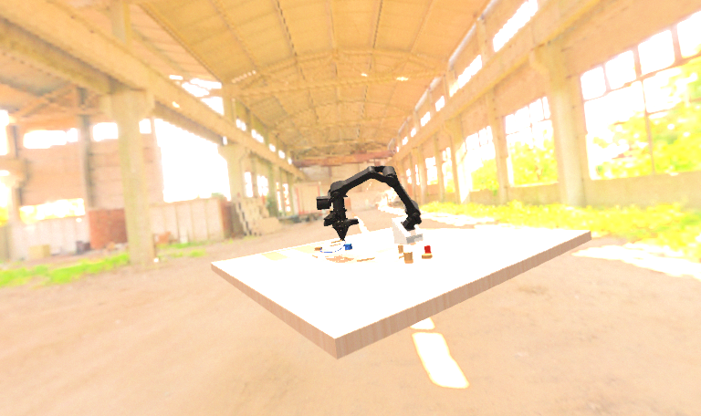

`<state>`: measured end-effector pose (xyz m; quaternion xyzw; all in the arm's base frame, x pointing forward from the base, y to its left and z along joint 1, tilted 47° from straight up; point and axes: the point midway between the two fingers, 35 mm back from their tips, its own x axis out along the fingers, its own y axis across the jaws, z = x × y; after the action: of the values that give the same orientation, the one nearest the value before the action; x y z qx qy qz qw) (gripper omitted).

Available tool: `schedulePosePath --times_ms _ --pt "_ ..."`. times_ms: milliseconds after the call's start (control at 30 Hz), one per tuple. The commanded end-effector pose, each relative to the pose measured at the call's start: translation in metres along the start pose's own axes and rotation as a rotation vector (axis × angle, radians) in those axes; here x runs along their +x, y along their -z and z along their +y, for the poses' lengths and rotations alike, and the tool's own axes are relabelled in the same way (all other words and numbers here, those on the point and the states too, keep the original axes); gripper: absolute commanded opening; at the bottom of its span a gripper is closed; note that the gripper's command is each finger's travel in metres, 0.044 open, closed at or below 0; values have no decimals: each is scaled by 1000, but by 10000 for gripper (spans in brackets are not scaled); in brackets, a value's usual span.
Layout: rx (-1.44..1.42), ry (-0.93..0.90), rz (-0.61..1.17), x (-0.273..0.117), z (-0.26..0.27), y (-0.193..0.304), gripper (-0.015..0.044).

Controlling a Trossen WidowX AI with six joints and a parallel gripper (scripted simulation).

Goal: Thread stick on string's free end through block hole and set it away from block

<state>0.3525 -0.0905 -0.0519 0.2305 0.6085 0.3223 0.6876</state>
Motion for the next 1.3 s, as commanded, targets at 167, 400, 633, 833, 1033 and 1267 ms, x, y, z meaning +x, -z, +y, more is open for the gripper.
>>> schedulePosePath --times_ms 167,400,633,833,1033,1267 --pt "312 -1 2 1 -8 -4 0" --pt "557 -1 2 1 -12 -8 0" --pt "801 -1 1 1 -17 -11 0" --pt "1011 -1 1 1 -21 -14 0" --pt "1220 -2 0 1 -25 -17 0" --pt "1465 -2 0 2 -29 -20 0"
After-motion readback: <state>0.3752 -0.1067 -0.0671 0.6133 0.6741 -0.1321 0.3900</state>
